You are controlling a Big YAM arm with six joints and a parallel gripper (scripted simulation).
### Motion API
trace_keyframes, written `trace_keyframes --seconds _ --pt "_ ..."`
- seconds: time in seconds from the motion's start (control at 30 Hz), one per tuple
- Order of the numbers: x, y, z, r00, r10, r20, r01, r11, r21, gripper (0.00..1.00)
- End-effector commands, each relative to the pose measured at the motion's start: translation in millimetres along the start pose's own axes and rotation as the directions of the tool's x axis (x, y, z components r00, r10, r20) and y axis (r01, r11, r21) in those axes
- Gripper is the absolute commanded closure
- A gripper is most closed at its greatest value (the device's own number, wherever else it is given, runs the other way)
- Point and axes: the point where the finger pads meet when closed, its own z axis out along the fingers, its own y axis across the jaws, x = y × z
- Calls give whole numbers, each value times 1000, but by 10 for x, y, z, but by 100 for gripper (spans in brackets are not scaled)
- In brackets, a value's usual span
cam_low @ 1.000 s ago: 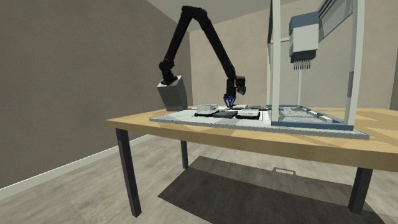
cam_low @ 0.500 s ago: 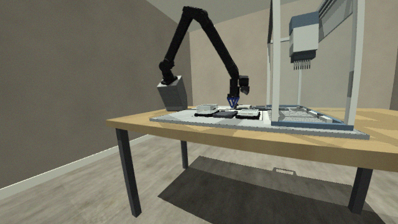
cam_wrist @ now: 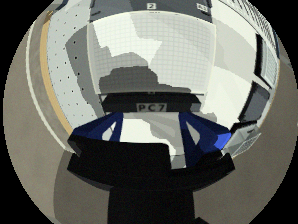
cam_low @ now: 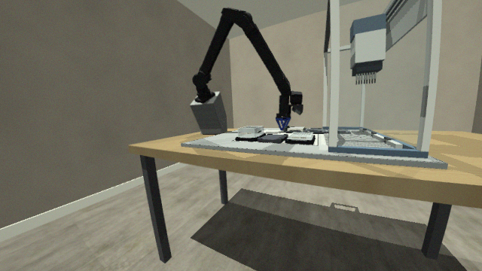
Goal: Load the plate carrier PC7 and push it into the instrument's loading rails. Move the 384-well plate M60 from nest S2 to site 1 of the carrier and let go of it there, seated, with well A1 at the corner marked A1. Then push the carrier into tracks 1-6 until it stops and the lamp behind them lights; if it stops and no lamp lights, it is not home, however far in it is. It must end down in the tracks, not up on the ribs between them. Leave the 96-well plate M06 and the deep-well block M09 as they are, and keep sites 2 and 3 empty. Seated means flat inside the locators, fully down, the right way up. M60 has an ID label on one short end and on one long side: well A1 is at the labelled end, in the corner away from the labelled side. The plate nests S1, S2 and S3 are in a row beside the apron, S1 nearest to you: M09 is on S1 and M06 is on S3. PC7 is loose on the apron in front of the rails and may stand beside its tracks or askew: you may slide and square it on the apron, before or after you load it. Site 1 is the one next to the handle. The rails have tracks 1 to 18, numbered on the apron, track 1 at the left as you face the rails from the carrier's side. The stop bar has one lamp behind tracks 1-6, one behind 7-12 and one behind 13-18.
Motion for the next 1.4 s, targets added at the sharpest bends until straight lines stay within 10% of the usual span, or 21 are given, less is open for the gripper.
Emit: trace_keyframes --seconds 0.0,1.37 --pt "-535 -72 -43 996 59 66 -58 998 -11 20" --pt "-910 -68 -76 996 53 74 -52 999 -12 20"
